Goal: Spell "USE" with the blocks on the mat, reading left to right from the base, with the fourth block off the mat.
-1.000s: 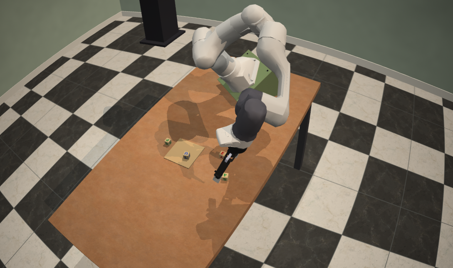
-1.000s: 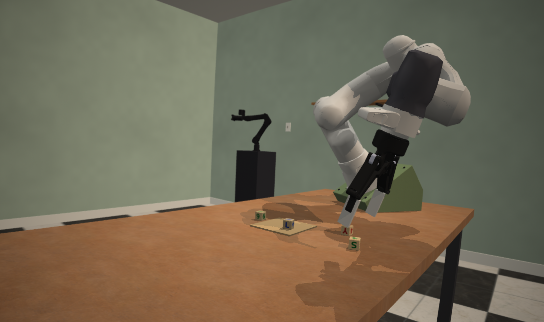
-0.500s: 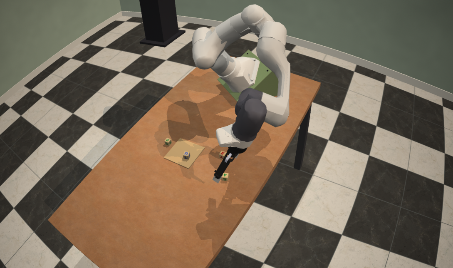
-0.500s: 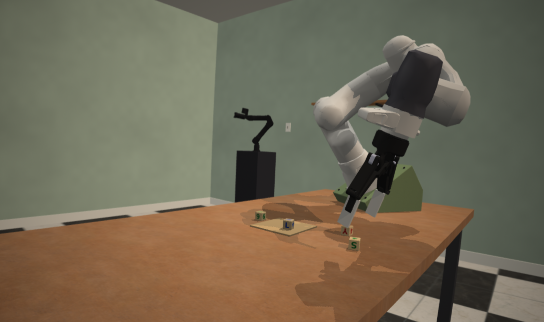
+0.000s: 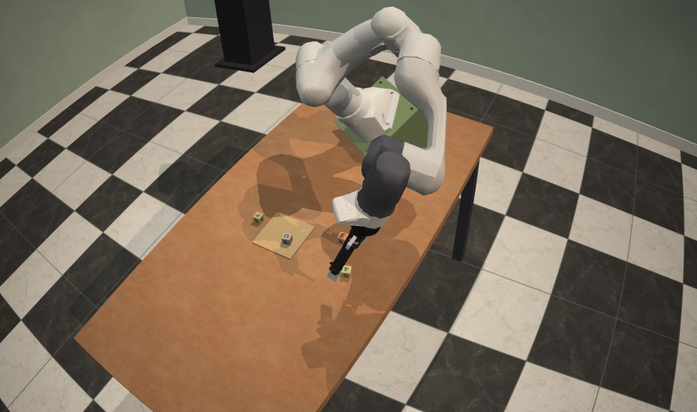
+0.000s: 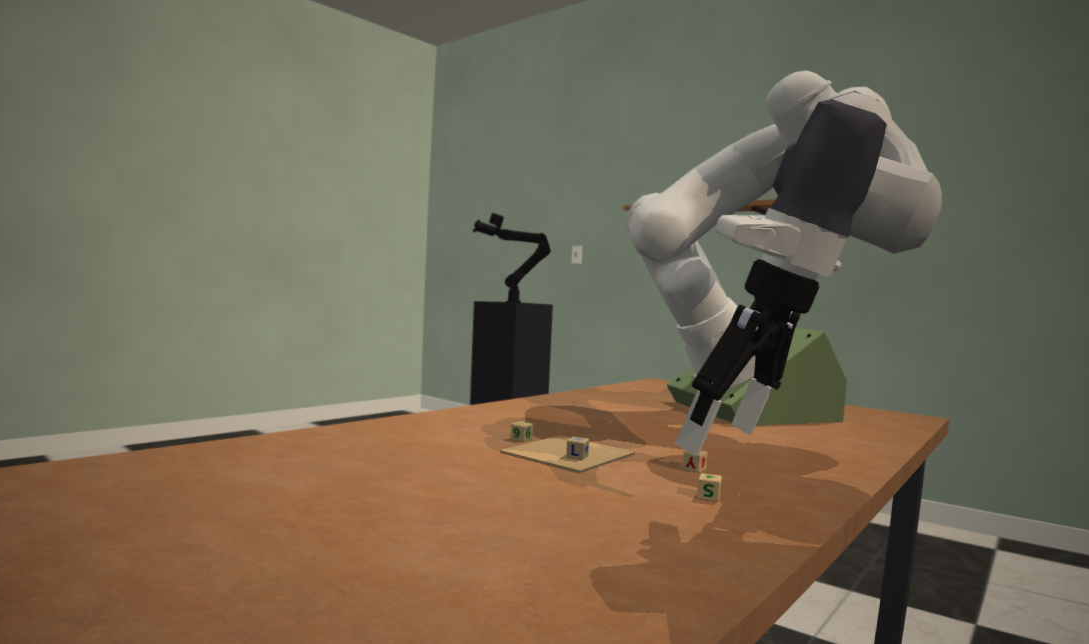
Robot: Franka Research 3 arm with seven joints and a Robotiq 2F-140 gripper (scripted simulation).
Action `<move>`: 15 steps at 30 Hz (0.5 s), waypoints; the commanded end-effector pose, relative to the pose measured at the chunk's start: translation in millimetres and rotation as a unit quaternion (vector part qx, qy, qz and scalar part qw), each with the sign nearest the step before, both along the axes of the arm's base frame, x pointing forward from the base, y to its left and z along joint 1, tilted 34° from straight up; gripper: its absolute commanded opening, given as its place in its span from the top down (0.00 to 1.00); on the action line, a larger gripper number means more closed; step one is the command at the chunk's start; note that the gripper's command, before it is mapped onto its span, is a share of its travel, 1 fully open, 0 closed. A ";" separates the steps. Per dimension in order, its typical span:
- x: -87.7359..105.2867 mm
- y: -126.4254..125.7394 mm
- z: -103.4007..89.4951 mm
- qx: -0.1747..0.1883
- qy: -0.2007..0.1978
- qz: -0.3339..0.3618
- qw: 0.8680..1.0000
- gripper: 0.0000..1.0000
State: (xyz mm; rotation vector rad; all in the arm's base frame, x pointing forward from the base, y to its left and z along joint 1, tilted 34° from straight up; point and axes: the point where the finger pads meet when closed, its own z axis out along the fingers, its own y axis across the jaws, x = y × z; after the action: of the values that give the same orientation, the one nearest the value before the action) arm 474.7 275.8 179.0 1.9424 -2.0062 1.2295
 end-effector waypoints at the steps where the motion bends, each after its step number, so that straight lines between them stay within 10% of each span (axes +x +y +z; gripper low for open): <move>1: 0.1 0.8 0.3 0.002 -0.001 -0.001 1.000 0.00; 9: -0.5 0.4 0.1 0.002 -0.001 -0.001 1.000 0.00; 15: -39.0 -28.5 -11.1 0.002 -0.001 -0.001 1.000 0.00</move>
State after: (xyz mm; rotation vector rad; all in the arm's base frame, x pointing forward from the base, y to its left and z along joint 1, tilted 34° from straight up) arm 450.5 258.1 173.0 1.9327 -2.0159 1.2247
